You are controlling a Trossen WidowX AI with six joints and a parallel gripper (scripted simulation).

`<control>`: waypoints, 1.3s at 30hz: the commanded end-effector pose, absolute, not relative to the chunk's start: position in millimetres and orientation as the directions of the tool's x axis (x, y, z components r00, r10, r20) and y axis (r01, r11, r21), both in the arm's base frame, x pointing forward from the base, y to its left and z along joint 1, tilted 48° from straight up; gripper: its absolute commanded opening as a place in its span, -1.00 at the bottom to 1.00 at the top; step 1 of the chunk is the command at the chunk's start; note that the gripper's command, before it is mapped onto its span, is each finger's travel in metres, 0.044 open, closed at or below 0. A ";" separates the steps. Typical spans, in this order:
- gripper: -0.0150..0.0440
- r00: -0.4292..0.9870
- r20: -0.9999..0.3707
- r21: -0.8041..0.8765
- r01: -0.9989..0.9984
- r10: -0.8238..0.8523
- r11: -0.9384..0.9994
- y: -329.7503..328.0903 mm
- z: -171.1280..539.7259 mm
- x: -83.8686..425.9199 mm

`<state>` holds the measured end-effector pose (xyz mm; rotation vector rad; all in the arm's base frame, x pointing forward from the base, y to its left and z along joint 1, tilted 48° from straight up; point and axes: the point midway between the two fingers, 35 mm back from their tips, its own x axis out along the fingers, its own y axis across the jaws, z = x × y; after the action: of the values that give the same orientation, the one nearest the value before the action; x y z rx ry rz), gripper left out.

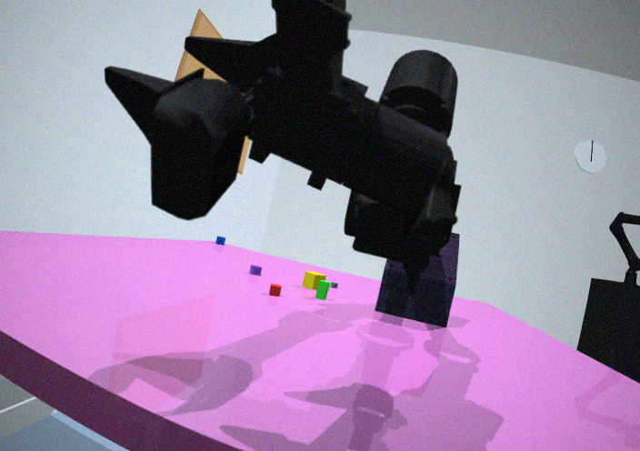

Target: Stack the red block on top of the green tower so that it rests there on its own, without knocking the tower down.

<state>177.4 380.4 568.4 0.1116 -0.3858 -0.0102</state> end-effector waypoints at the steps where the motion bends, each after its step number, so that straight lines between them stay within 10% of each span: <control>1: 0.95 0.925 0.380 0.105 -0.010 -0.031 0.994 380.8 568.6 178.6; 21: 1.00 0.817 0.431 -0.511 -0.129 0.383 0.850 412.8 495.1 330.1; 39: 1.00 0.712 -0.329 -0.474 -0.693 0.620 0.544 312.7 262.3 413.4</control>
<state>415.7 335.4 296.9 -0.6509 -0.0042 0.7167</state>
